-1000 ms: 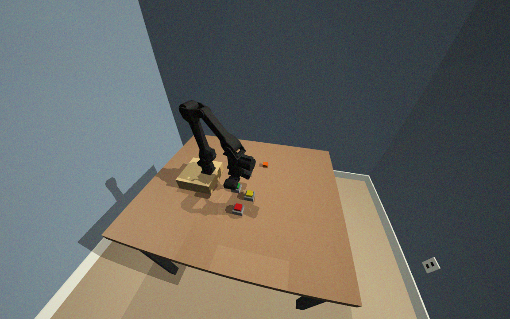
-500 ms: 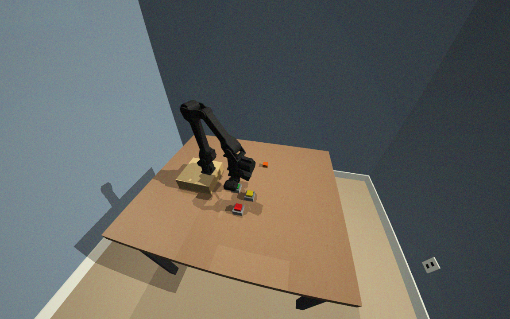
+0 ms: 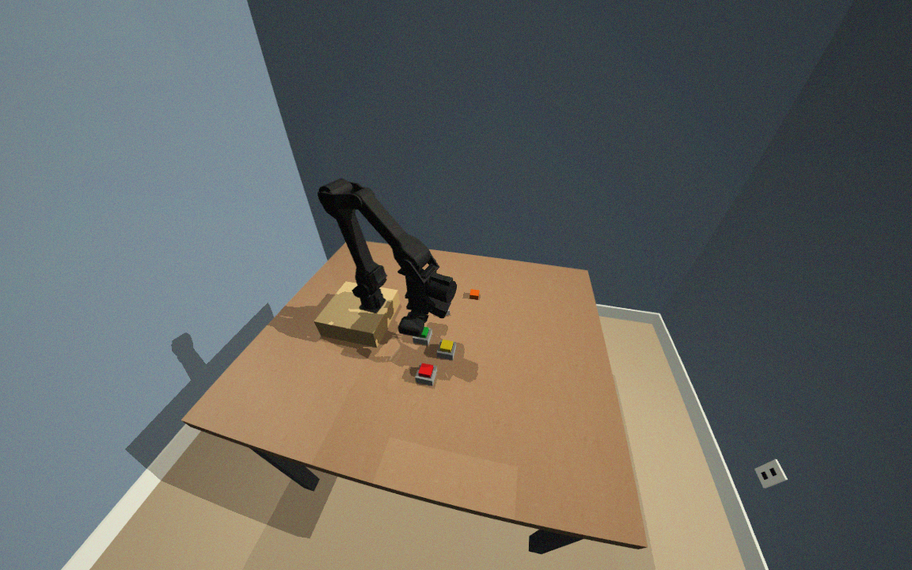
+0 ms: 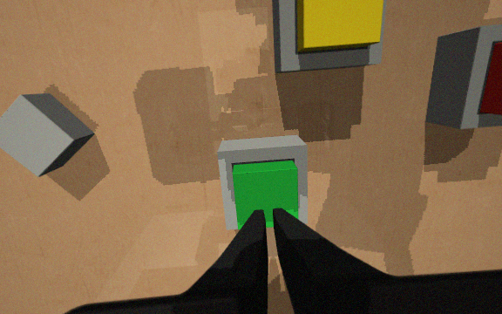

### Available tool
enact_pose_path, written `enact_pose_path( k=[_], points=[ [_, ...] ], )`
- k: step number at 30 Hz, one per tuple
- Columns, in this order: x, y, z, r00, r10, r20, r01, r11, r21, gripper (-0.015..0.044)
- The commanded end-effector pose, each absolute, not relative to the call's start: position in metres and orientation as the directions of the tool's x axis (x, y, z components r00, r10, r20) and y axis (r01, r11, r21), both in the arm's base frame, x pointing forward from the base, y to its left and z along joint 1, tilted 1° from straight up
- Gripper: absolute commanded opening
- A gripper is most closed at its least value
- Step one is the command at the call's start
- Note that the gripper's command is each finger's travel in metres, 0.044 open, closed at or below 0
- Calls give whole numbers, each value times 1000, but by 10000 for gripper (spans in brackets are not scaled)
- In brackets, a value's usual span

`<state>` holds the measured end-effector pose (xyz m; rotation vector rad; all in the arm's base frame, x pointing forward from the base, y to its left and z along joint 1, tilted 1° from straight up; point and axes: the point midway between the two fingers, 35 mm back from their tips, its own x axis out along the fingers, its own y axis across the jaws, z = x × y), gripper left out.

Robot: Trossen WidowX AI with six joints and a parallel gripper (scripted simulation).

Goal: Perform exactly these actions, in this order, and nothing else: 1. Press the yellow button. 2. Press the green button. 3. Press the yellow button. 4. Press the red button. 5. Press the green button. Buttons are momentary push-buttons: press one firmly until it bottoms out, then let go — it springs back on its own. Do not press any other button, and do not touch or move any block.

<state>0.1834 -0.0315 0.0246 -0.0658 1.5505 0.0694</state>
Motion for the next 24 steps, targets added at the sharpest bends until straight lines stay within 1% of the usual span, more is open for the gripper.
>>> enact_pose_path(
  k=[1, 3, 7, 12, 14, 20, 24],
  points=[
    [184, -32, 36, 27, 1, -1000, -80, 997, -1, 20],
    [186, -32, 46, 27, 1, -1000, -80, 997, -1, 20],
    [183, -32, 96, 28, 1, -1000, -80, 997, -1, 20],
    [185, -32, 99, 28, 1, -1000, -80, 997, -1, 20],
    [198, -36, 101, 29, 1, -1000, -80, 997, -2, 20],
    [264, -58, 103, 34, -1, -999, -80, 997, -4, 20],
    [271, -60, 102, 34, -1, -999, -80, 997, -4, 20]
  ],
)
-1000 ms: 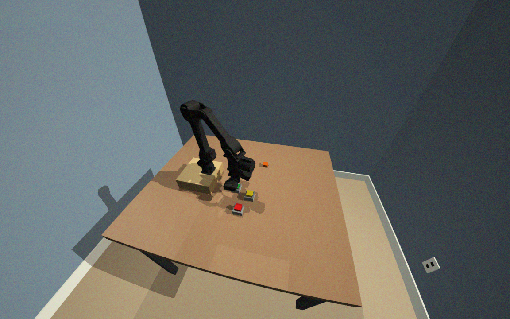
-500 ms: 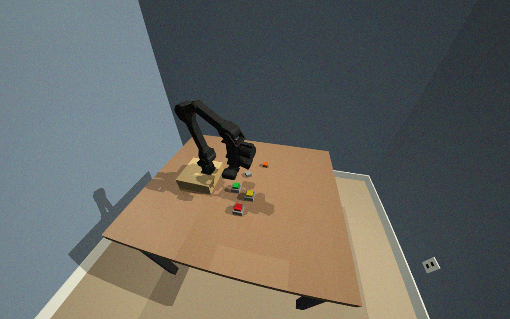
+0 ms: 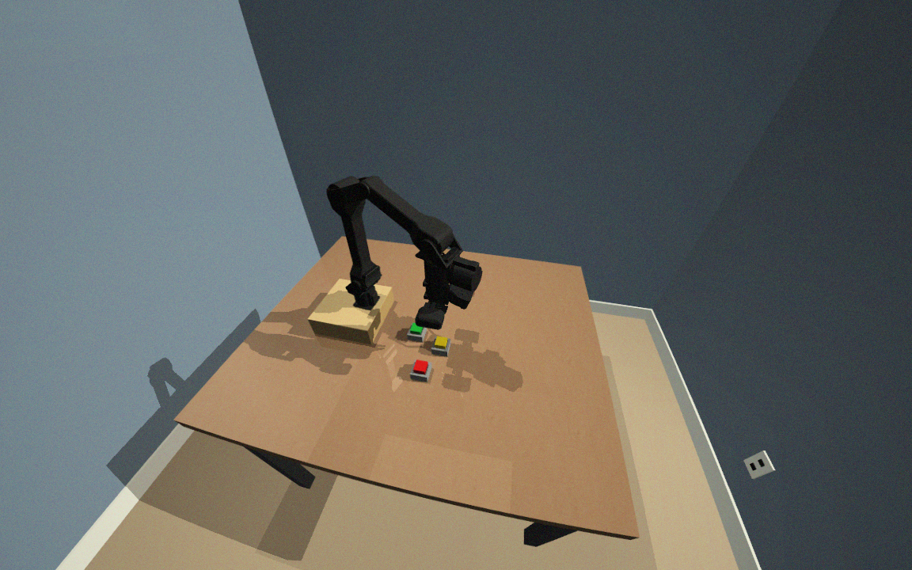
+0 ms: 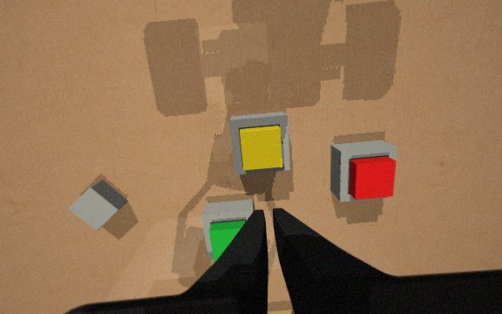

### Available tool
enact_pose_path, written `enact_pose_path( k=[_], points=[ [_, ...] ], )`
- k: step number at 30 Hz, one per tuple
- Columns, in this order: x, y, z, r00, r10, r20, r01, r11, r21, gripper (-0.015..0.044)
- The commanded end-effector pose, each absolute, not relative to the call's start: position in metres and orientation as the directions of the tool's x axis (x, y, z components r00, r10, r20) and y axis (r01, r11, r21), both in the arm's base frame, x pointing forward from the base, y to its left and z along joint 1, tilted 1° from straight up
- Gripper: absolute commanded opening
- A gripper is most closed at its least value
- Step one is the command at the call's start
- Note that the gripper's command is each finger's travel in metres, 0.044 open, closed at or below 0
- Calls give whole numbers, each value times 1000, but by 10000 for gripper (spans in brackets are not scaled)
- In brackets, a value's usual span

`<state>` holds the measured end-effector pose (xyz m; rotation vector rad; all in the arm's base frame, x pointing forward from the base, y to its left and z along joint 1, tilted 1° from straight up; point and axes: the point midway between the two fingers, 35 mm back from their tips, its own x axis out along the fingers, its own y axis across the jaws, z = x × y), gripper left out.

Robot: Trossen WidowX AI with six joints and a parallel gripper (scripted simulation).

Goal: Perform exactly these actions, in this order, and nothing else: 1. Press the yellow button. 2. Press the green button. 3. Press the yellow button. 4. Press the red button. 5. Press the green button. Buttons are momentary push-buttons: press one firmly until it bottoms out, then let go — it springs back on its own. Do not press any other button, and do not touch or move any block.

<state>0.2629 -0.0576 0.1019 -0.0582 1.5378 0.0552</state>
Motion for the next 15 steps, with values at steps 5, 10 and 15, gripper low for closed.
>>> enact_pose_path(
  k=[5, 10, 15],
  points=[
    [274, -61, 62, 34, -1, -999, -80, 997, -4, 20],
    [273, -61, 40, 34, -1, -999, -80, 997, -4, 20],
    [273, -61, 36, 34, -1, -999, -80, 997, -4, 20]
  ],
)
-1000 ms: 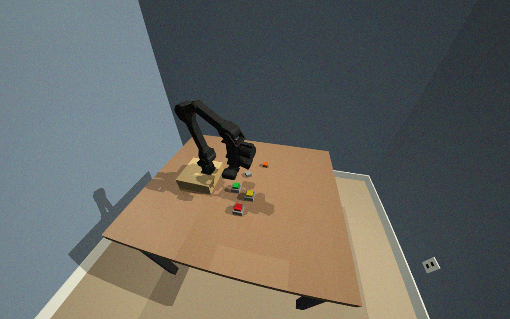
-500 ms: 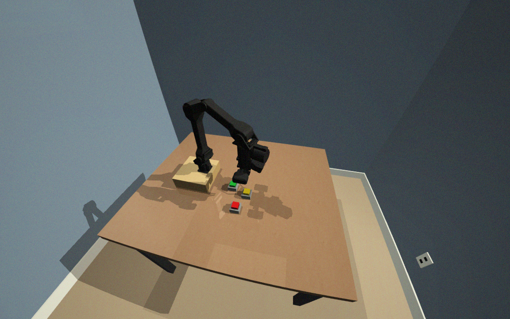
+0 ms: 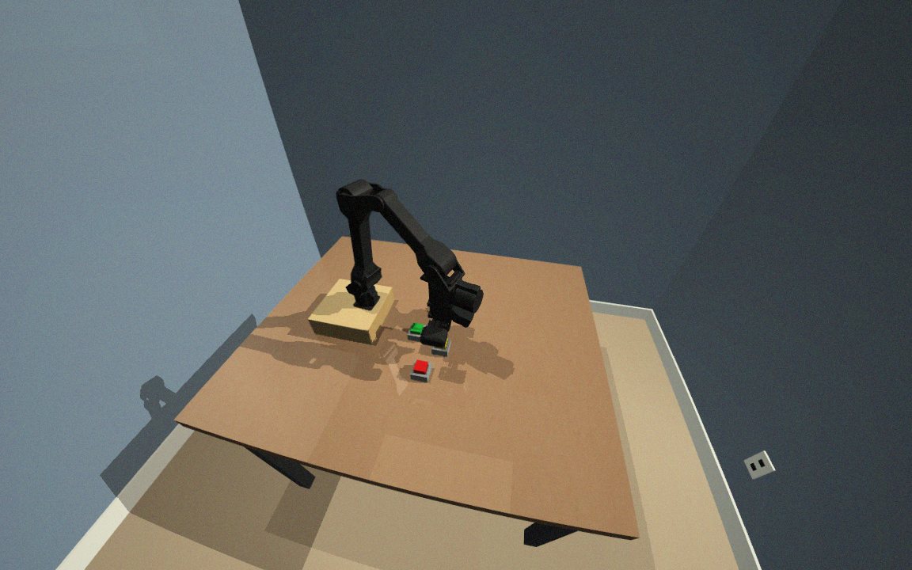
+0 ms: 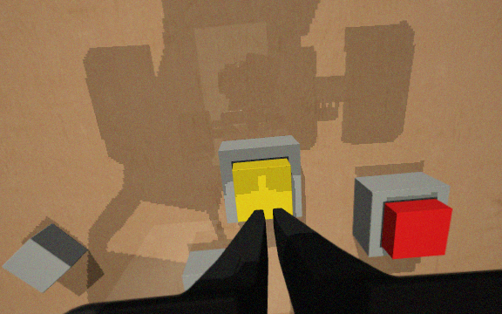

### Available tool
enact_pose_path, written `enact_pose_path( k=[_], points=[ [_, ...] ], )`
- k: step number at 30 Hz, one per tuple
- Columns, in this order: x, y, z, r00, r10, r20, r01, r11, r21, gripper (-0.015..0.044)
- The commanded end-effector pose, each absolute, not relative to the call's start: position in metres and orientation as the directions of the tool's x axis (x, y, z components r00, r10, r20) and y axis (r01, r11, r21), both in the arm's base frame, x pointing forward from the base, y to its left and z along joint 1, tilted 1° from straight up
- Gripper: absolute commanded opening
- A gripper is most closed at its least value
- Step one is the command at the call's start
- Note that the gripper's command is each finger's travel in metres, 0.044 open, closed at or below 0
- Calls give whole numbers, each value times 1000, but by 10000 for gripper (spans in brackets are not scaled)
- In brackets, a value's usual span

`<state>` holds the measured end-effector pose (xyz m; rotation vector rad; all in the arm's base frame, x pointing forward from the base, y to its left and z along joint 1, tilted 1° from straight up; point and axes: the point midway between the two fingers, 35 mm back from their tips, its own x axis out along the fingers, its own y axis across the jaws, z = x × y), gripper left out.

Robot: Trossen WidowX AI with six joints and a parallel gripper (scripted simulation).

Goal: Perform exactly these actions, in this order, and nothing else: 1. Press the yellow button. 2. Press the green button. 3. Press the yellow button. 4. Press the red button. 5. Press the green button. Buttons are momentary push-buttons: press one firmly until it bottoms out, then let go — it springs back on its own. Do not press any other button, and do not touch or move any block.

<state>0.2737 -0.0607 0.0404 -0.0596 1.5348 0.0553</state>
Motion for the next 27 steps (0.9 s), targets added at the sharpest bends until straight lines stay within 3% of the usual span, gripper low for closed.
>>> enact_pose_path(
  k=[1, 27],
  points=[
    [273, -61, 34, 34, -1, -999, -80, 997, -4, 20],
    [274, -61, 5, 34, -1, -999, -80, 997, -4, 20]
  ],
)
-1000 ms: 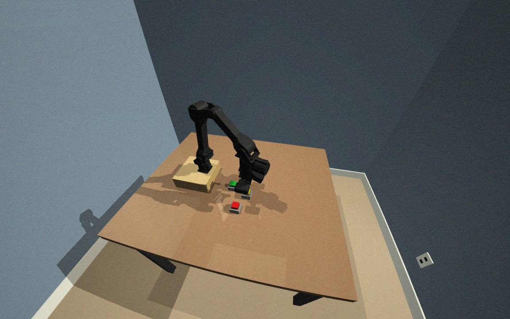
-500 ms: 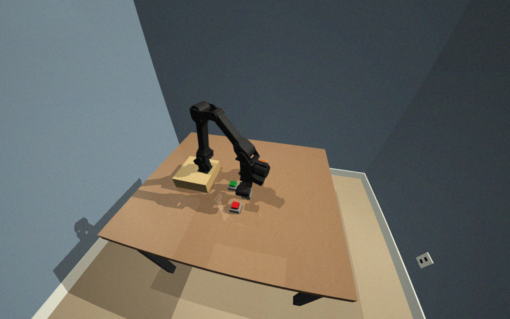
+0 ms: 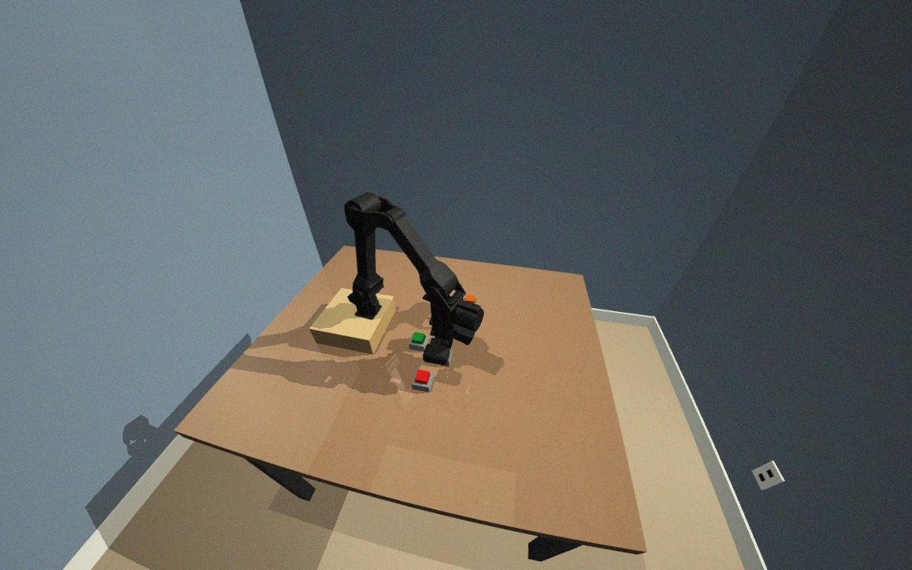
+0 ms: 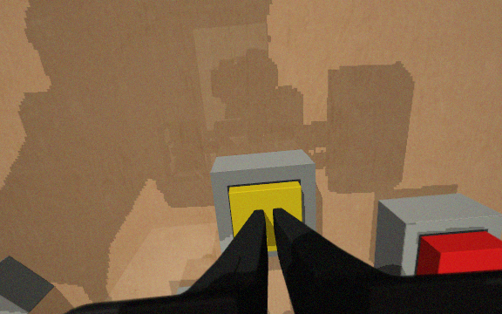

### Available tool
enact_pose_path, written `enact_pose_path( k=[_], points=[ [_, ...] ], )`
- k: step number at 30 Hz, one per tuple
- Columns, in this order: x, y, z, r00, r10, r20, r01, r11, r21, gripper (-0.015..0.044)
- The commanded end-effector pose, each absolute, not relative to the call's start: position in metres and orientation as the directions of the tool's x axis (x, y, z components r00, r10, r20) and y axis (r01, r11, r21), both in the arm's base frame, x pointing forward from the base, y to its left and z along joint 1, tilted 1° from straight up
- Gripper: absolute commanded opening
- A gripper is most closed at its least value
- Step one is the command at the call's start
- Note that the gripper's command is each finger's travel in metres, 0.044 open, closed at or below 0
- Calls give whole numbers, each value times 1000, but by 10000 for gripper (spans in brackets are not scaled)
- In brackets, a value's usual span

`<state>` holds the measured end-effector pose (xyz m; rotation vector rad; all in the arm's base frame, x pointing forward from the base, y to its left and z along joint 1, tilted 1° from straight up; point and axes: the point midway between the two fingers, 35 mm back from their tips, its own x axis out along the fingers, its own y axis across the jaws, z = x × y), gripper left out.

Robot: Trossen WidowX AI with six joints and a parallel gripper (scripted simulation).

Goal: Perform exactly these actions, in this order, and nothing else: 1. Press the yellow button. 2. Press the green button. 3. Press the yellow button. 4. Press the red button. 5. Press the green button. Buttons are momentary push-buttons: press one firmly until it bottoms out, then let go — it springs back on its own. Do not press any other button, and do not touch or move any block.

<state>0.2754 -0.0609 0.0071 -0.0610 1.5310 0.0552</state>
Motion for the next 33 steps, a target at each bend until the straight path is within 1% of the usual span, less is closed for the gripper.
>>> enact_pose_path(
  k=[1, 11, 15, 20, 25, 30, 33],
  points=[
    [274, -61, 5, 34, -1, -999, -80, 997, -4, 20],
    [274, -61, 5, 34, -1, -999, -80, 997, -4, 20],
    [273, -61, 37, 34, -1, -999, -80, 997, -4, 20],
    [273, -61, 42, 34, -1, -999, -80, 997, -4, 20],
    [271, -61, 99, 34, -1, -999, -80, 997, -4, 20],
    [271, -62, 102, 34, -2, -999, -80, 997, -4, 20],
    [266, -90, 102, 34, -4, -999, -80, 997, -7, 20]
  ],
)
